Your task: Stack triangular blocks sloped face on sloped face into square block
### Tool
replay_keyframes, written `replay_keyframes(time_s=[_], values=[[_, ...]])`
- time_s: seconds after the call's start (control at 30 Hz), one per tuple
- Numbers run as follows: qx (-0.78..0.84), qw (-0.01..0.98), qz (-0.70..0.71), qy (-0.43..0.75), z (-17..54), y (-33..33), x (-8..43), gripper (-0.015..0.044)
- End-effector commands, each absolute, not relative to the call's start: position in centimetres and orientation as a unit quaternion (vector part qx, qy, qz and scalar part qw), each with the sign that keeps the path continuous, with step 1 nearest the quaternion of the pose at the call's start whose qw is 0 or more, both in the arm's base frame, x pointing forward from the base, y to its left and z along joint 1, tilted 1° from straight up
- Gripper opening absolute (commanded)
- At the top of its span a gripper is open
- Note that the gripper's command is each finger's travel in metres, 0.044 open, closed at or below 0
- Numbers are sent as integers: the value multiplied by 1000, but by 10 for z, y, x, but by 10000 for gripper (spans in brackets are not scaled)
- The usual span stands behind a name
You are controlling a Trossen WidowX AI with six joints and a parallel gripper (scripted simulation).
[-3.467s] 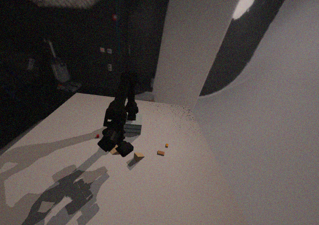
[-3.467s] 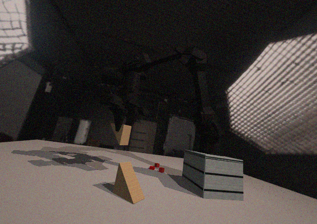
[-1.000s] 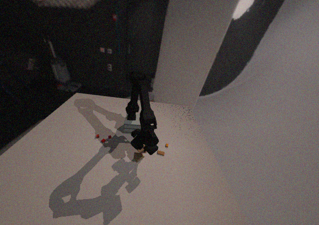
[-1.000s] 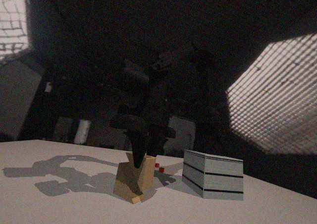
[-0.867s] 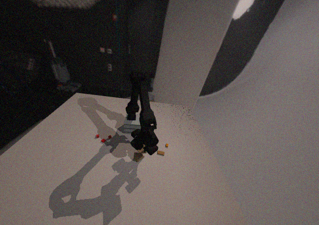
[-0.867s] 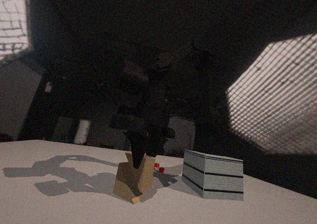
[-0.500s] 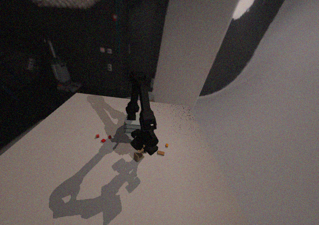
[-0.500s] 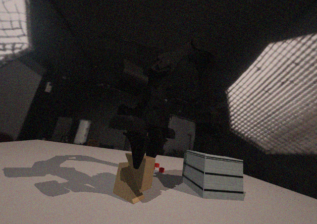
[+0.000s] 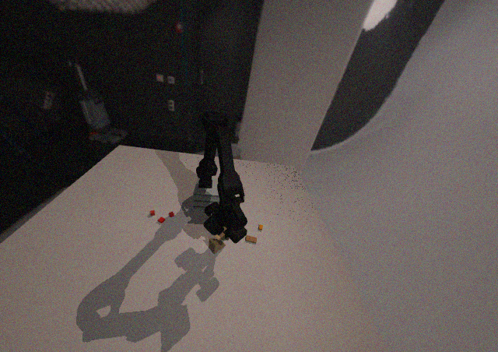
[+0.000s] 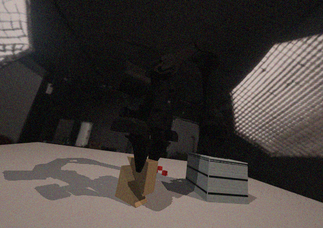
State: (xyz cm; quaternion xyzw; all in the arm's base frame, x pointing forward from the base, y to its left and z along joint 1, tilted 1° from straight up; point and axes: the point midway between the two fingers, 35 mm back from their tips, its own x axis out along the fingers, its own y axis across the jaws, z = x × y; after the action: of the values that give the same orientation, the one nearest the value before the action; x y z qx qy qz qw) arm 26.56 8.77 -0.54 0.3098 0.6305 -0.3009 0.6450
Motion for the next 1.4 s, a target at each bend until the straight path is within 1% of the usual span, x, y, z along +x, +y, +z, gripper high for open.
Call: replay_keyframes(time_s=[0.0,1.37], values=[[309,645,-298,632,-7,88,266,0],[308,645,-298,632,-27,82,272,0]])
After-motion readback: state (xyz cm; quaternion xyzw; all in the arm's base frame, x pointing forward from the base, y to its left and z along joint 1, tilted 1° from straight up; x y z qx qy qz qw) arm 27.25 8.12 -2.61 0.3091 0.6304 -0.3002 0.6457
